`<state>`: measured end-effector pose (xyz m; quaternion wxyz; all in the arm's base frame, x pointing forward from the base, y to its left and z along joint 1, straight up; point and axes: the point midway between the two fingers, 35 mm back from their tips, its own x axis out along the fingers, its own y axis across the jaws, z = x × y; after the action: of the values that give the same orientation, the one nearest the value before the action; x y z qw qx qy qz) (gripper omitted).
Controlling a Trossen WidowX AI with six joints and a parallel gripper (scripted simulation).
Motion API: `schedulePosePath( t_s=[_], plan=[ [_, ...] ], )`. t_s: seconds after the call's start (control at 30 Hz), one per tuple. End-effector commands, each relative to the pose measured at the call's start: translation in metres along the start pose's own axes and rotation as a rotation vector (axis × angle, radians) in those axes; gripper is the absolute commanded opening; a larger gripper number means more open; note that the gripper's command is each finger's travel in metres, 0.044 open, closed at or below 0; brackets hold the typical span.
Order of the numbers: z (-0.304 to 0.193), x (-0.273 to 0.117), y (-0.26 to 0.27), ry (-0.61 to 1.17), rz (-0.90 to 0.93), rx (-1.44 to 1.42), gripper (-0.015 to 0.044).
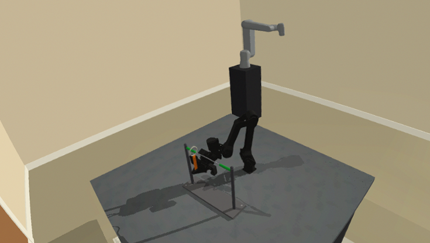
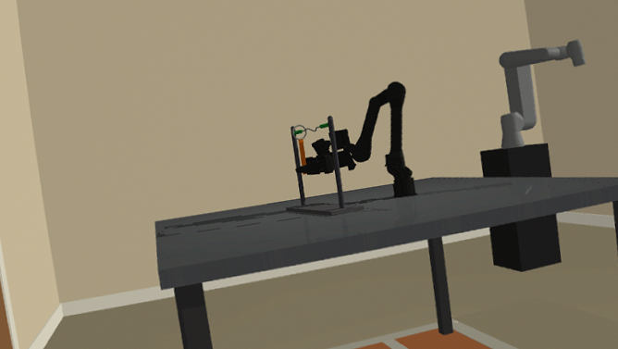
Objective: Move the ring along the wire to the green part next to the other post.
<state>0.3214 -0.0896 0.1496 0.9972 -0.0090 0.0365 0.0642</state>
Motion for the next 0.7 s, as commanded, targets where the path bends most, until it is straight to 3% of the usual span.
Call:
schedulePosePath(
  t_s=[0.0, 0.67],
  plan=[
    [0.001, 0.000, 0.004, -0.001, 0.003, -0.003, -0.0150],
    [0.001, 0.000, 0.024, 0.002, 0.007, 0.002, -0.0150]
  ],
)
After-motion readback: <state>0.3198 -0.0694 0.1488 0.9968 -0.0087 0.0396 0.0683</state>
